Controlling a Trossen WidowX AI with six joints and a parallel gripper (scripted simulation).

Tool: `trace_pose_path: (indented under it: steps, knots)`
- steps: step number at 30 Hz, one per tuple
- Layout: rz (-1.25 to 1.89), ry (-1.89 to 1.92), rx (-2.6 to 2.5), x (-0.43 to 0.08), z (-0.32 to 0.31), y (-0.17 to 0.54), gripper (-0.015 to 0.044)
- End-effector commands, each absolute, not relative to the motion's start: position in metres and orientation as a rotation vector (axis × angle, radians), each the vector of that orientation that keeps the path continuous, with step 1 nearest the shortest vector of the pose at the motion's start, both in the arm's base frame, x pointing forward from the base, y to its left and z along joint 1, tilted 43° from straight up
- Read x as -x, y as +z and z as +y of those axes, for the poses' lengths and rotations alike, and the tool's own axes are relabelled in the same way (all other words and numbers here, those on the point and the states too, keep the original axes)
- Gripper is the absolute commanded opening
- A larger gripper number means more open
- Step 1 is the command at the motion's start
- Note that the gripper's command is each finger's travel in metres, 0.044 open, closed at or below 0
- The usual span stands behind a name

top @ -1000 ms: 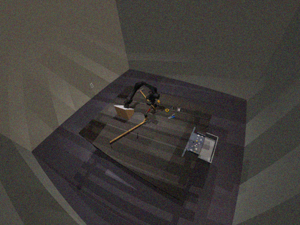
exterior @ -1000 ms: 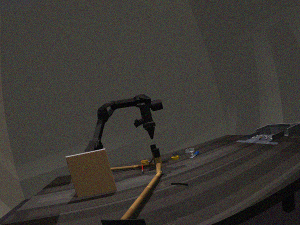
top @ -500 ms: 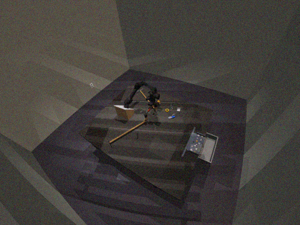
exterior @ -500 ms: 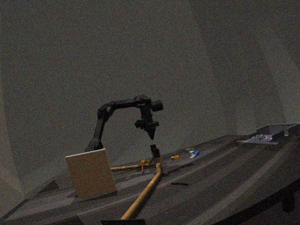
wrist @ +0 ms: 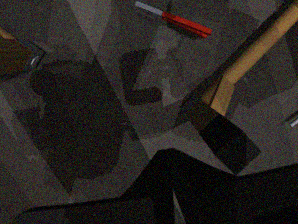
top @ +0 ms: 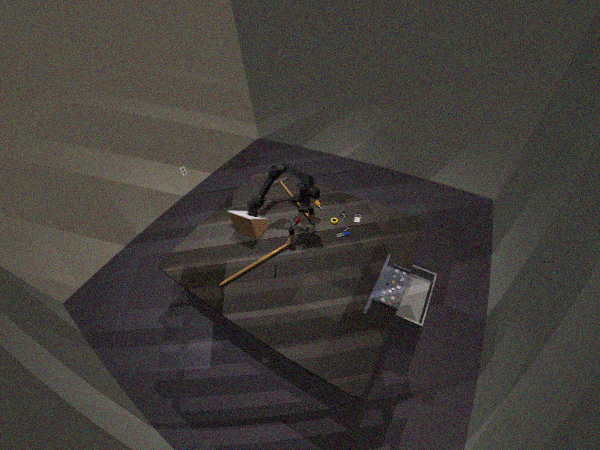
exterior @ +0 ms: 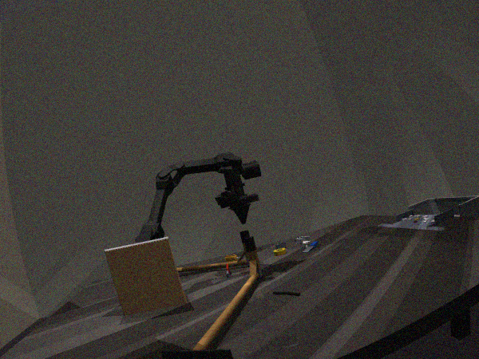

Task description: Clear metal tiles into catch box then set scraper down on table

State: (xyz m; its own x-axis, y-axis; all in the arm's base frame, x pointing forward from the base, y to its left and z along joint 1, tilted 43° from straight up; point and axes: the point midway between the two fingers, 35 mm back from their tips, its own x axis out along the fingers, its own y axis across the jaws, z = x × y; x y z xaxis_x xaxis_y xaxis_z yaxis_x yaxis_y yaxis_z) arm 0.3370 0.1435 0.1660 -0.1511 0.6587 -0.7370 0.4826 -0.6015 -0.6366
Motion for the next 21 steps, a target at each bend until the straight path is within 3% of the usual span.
trace_pose_path:
  steps: [1,21]
  knots:
    - [-1.388,1.835,1.970,-0.3371,0.1445,0.1656,0.0000]
    - [-1.768,1.703,2.104,-0.3371,0.1483,0.1615,0.0000]
